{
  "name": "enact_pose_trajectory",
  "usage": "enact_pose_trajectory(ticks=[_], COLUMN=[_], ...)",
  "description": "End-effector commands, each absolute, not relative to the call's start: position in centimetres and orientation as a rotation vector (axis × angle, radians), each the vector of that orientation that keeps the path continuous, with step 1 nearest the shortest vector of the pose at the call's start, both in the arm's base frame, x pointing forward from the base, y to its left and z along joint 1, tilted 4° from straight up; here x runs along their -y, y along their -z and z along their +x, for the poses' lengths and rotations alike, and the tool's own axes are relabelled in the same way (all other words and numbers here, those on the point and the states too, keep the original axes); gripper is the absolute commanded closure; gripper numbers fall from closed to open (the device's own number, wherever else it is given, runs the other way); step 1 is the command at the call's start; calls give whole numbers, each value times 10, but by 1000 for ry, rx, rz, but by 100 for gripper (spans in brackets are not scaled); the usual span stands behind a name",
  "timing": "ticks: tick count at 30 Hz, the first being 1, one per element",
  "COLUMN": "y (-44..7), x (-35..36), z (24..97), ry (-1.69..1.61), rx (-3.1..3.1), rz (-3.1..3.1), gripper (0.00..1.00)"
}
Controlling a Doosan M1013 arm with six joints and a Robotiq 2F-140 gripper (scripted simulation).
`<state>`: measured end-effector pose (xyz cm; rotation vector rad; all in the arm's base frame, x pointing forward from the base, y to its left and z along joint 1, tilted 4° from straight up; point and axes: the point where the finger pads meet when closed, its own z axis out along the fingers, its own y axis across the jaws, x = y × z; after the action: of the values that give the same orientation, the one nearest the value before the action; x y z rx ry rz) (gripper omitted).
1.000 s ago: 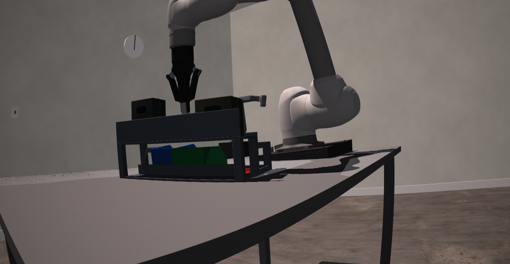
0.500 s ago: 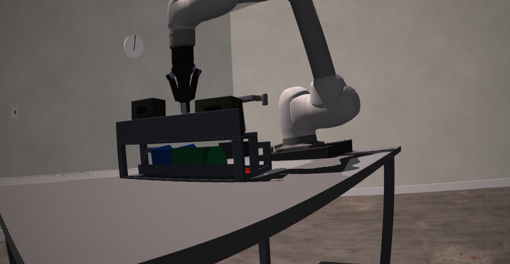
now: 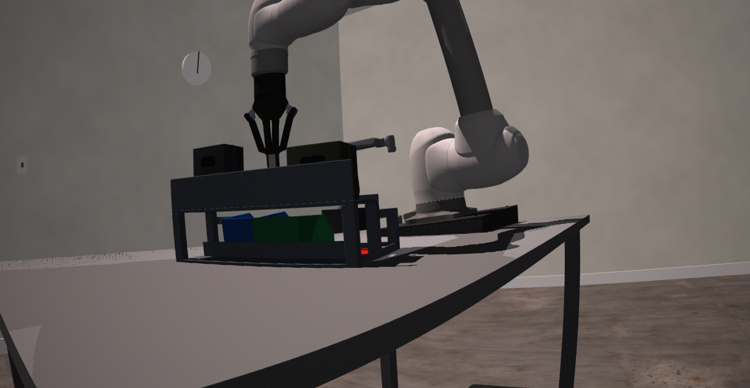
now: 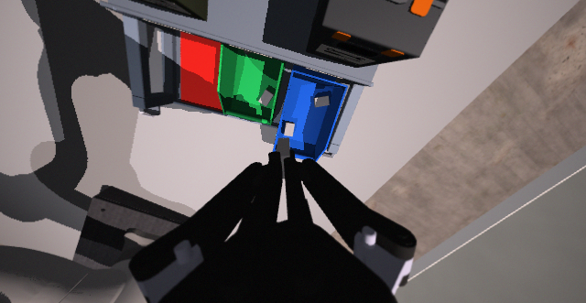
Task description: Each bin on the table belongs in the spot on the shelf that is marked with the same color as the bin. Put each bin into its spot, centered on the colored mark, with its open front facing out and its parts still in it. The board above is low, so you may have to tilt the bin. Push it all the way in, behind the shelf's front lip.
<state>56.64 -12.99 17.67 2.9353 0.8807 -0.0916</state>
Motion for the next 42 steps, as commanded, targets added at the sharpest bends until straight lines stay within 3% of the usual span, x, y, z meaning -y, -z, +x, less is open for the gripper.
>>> enact_pose_trajectory(ticks=[1, 26, 42], y=[-175, -158, -157], x=[139, 189, 192], z=[556, 487, 481], ry=[77, 41, 41], rx=[-1127, -2375, -2449], rz=[2865, 1953, 1856], gripper=[90, 90, 90])
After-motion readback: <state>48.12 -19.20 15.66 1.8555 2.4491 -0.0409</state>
